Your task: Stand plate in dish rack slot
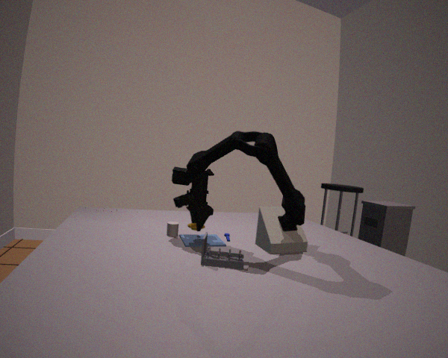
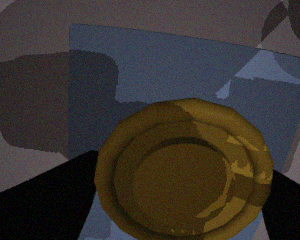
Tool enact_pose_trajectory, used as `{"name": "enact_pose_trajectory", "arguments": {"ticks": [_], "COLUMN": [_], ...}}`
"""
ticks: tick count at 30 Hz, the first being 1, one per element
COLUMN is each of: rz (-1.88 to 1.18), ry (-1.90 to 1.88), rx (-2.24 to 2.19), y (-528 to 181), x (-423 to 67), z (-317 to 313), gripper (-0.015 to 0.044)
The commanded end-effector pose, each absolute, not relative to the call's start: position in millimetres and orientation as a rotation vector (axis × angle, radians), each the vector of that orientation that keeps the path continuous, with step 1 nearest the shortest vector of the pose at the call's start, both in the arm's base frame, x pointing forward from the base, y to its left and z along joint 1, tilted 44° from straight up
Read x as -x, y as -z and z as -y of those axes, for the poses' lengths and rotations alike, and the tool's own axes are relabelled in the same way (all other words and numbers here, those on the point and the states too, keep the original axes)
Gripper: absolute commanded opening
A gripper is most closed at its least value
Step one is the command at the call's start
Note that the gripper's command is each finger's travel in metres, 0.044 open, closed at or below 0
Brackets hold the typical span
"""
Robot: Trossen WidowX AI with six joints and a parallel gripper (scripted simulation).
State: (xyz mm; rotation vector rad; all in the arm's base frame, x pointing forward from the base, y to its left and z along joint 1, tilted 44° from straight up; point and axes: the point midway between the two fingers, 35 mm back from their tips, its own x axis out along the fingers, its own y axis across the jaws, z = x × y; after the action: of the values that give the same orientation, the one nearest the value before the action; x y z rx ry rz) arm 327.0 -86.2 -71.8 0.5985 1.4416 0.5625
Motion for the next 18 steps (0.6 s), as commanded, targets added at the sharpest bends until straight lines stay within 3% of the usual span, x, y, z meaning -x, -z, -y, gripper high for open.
{"name": "enact_pose_trajectory", "arguments": {"ticks": [1,18], "rz": [-1.44,-1.442], "ry": [-0.555,-0.556], "rx": [-0.589,-0.588], "y": [54.7,4.3], "x": [-329.1,-329.1], "z": [105.9,156.8], "gripper": [0.0,0.0]}}
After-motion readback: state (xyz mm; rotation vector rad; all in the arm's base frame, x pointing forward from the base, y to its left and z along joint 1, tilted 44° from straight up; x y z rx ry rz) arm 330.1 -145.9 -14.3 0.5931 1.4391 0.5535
